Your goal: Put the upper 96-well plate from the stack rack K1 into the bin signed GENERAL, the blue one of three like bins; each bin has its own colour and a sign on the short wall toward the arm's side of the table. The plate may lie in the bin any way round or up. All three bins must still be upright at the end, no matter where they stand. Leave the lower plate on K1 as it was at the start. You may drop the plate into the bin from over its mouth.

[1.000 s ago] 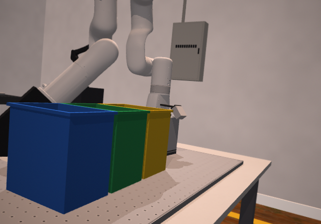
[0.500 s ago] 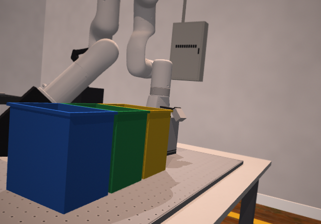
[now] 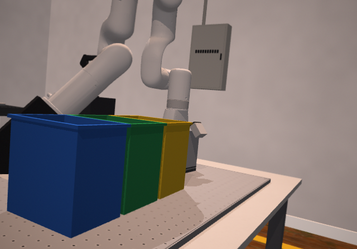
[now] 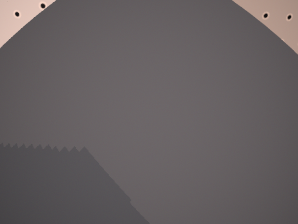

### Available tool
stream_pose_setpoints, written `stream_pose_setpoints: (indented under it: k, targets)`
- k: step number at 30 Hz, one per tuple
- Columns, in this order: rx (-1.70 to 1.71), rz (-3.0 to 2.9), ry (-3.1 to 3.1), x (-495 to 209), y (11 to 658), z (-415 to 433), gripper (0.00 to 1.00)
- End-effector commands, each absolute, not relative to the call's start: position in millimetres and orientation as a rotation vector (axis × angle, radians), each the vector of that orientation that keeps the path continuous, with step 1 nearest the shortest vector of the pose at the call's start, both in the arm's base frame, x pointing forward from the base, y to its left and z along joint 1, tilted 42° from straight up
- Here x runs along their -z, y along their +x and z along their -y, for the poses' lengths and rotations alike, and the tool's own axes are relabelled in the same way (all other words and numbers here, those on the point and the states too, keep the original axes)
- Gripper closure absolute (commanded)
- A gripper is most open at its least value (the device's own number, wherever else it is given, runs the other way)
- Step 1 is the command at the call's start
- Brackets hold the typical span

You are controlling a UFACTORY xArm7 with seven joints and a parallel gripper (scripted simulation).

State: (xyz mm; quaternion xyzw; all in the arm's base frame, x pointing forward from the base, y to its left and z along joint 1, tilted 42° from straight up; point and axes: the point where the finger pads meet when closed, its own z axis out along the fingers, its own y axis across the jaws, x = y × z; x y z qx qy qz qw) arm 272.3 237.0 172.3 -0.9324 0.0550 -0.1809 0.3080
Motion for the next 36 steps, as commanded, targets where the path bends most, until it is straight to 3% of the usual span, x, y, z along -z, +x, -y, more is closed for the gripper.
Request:
stream_pose_setpoints:
  k: [1, 19, 20, 36]
  targets:
    - [0.480, -0.145, -2.462, -170.8, 274.0, -239.0, 0.00]
    - [0.480, -0.145, -2.462, -170.8, 274.0, -239.0, 0.00]
    - [0.480, -0.145, -2.462, -171.2, 273.8, -238.7, 1.00]
    - [0.480, -0.145, -2.462, -171.2, 273.8, -238.7, 1.00]
